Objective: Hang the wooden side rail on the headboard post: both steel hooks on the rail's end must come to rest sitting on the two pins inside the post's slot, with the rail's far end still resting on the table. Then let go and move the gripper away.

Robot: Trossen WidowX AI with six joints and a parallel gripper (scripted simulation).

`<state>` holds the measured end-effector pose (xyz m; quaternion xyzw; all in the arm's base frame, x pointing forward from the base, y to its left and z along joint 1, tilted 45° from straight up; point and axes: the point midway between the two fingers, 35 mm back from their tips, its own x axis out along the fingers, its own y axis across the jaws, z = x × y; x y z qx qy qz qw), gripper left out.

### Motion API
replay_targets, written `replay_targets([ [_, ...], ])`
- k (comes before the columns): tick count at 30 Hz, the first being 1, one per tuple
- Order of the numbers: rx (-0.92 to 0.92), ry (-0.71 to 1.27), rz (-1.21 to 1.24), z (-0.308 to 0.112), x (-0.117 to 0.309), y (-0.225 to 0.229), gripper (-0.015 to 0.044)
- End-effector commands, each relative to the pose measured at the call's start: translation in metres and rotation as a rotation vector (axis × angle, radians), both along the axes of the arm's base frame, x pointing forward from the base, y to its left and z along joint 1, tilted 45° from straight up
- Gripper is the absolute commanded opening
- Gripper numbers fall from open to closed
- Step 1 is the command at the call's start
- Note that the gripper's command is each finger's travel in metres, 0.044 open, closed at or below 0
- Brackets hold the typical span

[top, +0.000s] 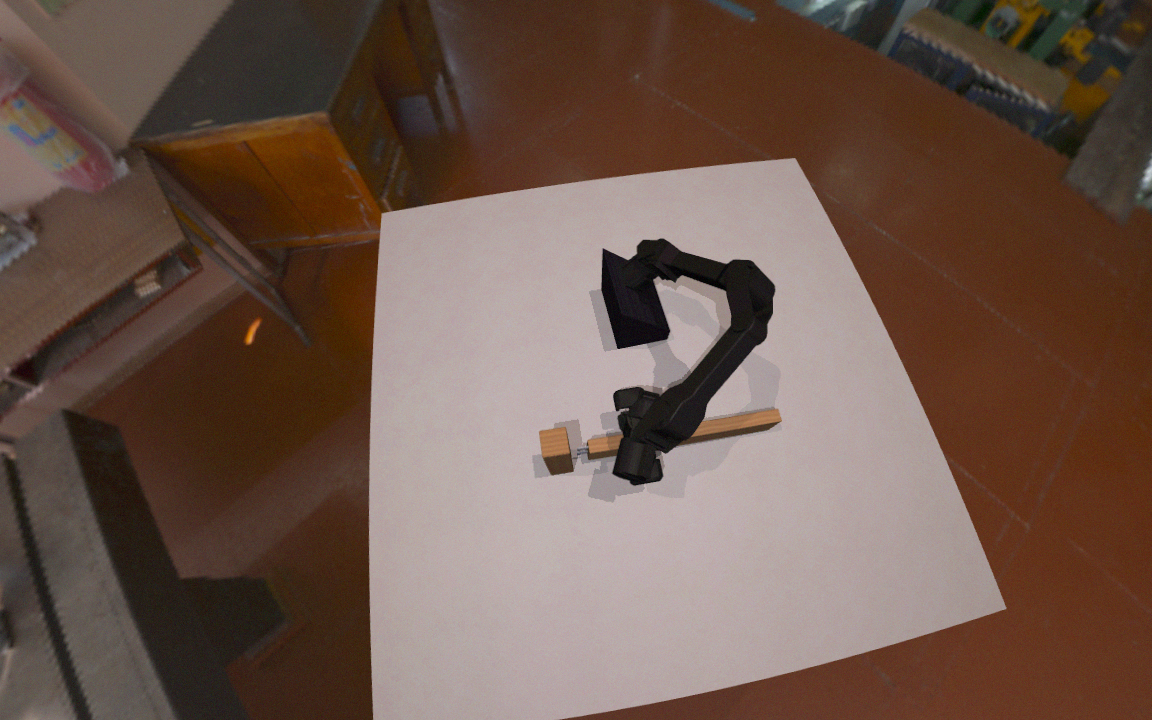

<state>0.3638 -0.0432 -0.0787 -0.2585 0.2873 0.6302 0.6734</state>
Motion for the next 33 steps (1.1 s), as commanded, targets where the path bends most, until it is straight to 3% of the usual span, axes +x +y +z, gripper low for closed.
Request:
replay_targets([
  [1,-0.005,-0.009,-0.008,0.0026,0.0010,-0.0056,0.0000],
  [33,-0.005,-0.009,-0.008,0.0036,0.0019,-0.0082,0.0000],
])
